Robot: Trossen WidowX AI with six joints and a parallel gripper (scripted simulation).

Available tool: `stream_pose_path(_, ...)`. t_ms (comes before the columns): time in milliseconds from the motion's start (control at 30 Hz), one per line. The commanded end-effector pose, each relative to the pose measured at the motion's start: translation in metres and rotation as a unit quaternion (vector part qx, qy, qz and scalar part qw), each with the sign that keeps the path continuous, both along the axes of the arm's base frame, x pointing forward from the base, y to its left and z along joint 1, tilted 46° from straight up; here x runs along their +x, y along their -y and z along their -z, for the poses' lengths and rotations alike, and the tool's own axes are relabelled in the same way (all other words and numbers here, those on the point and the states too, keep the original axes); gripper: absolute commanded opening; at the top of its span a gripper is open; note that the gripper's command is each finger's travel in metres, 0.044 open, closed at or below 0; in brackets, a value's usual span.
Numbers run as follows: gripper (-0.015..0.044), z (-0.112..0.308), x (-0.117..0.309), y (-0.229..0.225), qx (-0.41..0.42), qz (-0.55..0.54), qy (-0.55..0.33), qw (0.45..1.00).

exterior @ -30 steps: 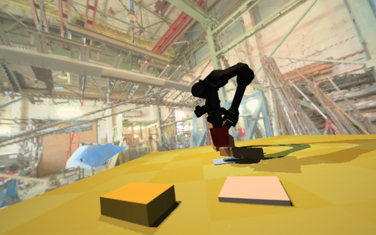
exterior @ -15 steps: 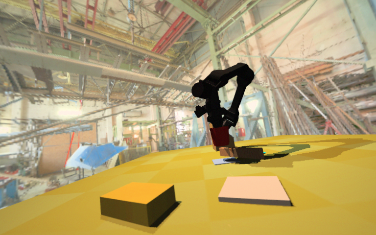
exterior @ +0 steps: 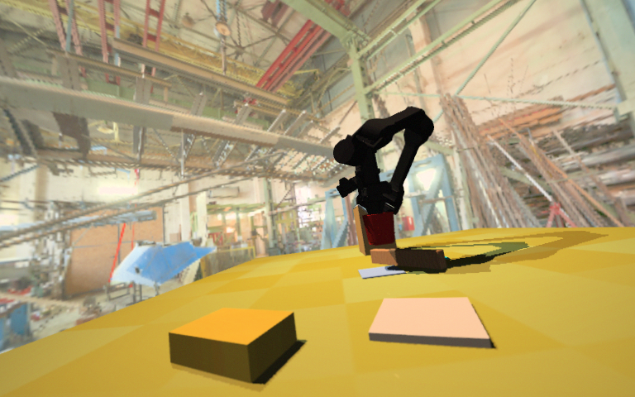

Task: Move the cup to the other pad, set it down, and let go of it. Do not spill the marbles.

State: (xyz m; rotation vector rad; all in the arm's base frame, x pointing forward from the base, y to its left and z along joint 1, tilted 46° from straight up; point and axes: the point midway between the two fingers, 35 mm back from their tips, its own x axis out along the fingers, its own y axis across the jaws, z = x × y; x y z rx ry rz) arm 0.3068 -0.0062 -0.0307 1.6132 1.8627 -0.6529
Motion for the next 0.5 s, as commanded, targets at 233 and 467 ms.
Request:
stream_pose_path(233,0.0,-0.014,-0.013,-0.011,0.002,0.002,0.0,1.0)
stream_pose_path(467,0.0,-0.022,-0.021,-0.017,0.002,0.002,-0.001,1.0)
